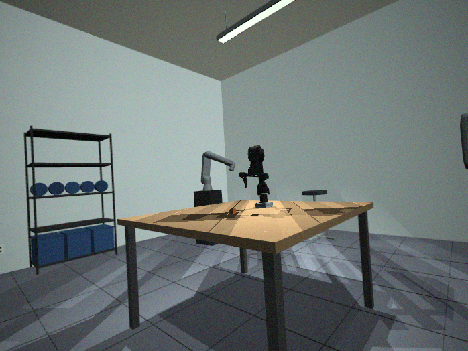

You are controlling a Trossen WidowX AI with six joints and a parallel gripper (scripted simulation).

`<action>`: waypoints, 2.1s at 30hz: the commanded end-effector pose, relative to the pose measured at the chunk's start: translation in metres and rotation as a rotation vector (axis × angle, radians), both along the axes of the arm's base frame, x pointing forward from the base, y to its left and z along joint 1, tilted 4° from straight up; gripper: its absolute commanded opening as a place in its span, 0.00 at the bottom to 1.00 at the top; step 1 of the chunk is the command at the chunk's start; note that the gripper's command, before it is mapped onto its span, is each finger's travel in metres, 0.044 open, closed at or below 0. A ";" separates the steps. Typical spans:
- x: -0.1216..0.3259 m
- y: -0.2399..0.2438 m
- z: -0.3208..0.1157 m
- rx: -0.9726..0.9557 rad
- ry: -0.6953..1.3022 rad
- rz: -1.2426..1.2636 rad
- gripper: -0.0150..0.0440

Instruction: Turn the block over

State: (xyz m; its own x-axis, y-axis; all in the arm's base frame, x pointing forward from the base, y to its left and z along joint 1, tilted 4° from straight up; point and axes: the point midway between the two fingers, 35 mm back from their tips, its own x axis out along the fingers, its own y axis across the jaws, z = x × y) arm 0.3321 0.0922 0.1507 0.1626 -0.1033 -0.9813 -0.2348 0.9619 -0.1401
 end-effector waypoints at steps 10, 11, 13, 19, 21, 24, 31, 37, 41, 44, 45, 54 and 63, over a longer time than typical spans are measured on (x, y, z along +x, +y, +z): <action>0.020 -0.153 -0.056 0.080 0.135 -0.441 1.00; 0.020 -0.153 -0.056 0.080 0.135 -0.441 1.00; 0.020 -0.154 -0.059 0.080 0.135 -0.441 1.00; 0.021 -0.156 -0.091 0.080 0.135 -0.441 1.00; 0.021 -0.156 -0.091 0.080 0.135 -0.441 1.00; 0.022 -0.158 -0.104 0.080 0.135 -0.441 1.00; 0.023 -0.158 -0.110 0.080 0.135 -0.441 1.00; 0.023 -0.159 -0.120 0.079 0.135 -0.441 1.00; 0.023 -0.159 -0.127 0.079 0.135 -0.441 1.00; 0.022 -0.159 -0.131 0.079 0.135 -0.441 1.00; 0.022 -0.159 -0.133 0.079 0.135 -0.441 1.00; 0.022 -0.160 -0.139 0.079 0.135 -0.441 0.82; 0.022 -0.160 -0.139 0.079 0.135 -0.441 0.42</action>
